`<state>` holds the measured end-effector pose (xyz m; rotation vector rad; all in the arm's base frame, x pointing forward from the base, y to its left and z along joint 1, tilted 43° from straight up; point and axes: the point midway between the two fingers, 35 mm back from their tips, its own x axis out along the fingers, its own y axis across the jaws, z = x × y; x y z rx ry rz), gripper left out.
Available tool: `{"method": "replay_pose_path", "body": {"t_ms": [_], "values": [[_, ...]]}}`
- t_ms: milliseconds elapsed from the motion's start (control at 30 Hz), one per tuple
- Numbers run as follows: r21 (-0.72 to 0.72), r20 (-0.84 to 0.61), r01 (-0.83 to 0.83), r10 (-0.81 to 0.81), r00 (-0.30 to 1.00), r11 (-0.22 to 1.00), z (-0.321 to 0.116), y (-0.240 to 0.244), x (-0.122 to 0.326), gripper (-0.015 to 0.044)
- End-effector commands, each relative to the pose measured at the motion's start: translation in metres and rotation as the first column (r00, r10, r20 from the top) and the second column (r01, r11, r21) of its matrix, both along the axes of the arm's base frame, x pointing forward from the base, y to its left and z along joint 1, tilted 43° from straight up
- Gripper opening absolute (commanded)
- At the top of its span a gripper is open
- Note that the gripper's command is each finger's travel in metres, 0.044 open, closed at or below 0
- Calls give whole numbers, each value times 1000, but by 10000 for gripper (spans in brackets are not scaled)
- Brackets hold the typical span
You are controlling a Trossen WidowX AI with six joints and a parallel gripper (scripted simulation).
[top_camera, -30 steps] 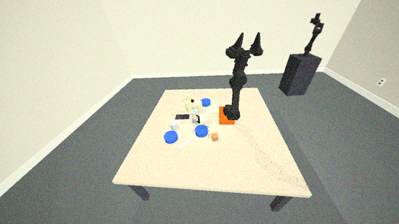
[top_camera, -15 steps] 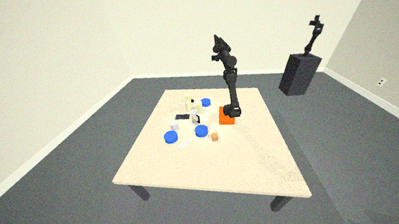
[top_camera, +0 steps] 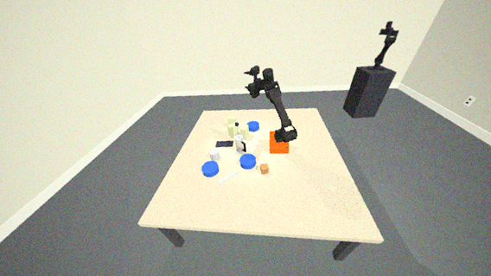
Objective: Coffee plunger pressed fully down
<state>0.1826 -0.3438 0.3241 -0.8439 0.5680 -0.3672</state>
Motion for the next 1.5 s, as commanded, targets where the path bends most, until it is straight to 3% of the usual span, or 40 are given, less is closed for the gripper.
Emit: {"method": "replay_pose_path", "body": {"t_ms": [0, 100, 200, 300, 367, 733, 1467], "values": [[398, 121, -116, 73, 990, 910, -48, 39, 27, 440], [683, 202, -192, 70, 977, 705, -78, 75, 43, 440], [895, 245, -234, 20, 969, 380, -101, 116, 54, 440], [973, 229, -228, -45, 972, 24, -116, 151, 61, 440], [973, 217, -221, -60, 974, -64, -119, 158, 63, 440], [975, 209, -213, -70, 975, -62, -164, 196, 71, 440], [976, 206, -211, -67, 976, -60, -174, 204, 96, 440]]}}
